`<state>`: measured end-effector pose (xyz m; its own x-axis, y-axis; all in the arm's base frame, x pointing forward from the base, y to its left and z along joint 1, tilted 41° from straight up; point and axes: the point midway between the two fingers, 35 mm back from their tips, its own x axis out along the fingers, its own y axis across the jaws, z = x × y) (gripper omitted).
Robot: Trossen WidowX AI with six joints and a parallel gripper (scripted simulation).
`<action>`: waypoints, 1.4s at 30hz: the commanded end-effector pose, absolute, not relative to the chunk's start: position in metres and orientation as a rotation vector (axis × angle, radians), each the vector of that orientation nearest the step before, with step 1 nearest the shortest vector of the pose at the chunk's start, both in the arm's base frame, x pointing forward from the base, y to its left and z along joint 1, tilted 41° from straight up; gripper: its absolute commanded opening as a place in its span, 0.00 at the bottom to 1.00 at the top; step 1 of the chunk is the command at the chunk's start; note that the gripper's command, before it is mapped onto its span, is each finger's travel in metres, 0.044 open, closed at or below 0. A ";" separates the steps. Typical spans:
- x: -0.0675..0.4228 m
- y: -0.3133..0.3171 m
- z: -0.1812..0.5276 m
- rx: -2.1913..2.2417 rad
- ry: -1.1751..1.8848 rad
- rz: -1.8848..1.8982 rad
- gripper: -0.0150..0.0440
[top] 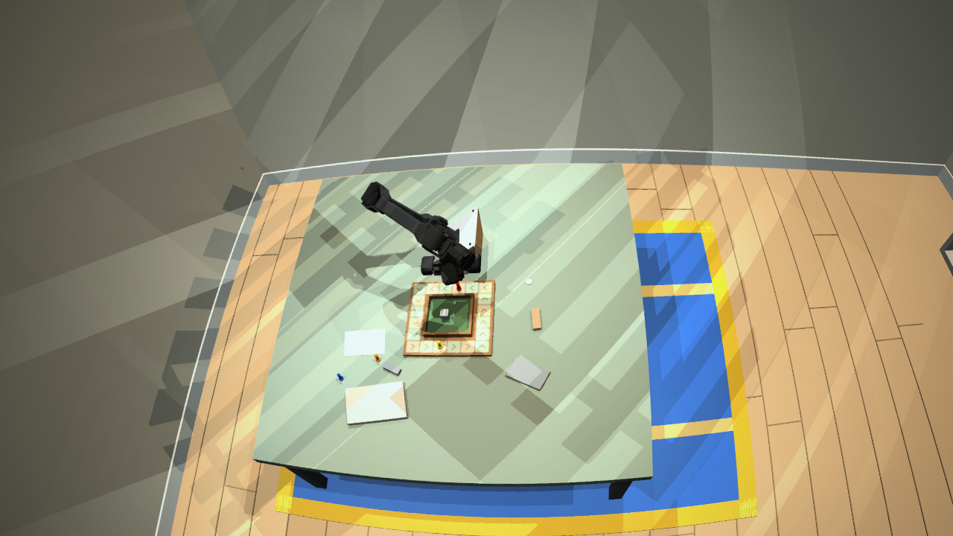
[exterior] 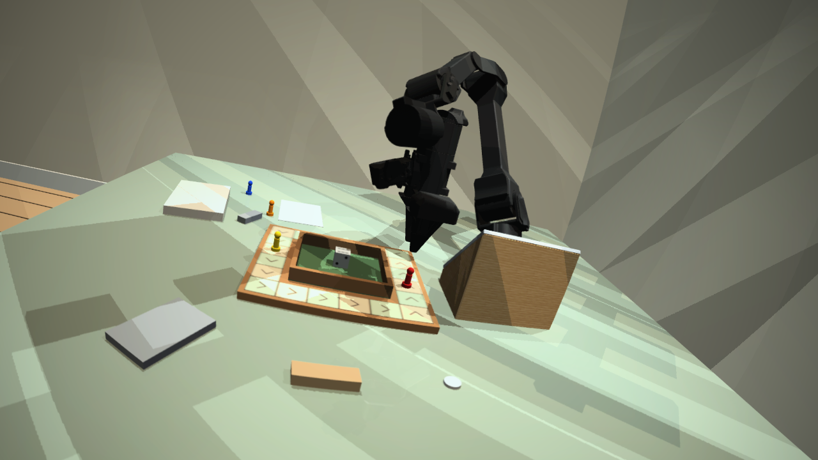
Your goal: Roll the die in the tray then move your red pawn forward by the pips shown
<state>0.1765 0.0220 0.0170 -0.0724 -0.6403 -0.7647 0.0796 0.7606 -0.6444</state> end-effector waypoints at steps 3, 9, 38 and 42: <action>0.166 0.022 0.014 -0.378 1.491 -0.721 0.59; 0.166 0.022 0.012 -0.378 1.491 -0.721 0.59; 0.163 -0.010 -0.026 -0.379 1.490 -0.722 0.59; 0.162 -0.014 -0.030 -0.379 1.490 -0.723 0.59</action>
